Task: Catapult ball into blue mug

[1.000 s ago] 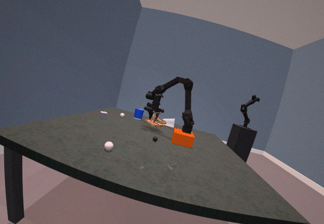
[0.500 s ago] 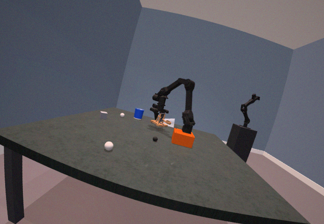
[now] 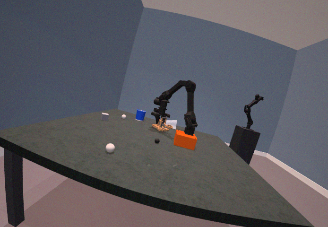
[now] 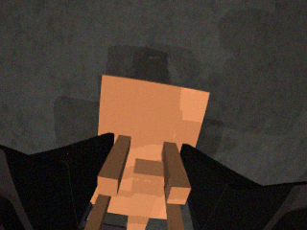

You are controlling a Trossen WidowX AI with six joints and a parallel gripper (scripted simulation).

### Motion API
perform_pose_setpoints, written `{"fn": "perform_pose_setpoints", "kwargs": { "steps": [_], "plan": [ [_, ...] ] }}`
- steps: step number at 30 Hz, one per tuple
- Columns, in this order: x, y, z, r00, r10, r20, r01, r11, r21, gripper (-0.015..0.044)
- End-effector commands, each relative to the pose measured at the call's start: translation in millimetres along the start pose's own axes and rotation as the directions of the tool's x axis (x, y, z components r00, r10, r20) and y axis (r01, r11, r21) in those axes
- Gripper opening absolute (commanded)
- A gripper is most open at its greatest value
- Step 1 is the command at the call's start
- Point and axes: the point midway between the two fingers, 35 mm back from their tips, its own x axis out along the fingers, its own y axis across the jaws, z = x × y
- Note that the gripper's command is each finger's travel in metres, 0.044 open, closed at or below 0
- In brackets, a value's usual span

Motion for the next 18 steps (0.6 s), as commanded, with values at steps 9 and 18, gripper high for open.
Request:
{"fn": "perform_pose_setpoints", "kwargs": {
  "steps": [9,18],
  "plan": [
    [19.3,0.5,-0.4,1.0,0.005,0.001,-0.005,1.0,-0.004,0.0],
    [16.3,-0.2,-0.5,1.0,0.0,0.0,0.0,1.0,0.0,0.0052]
  ]
}}
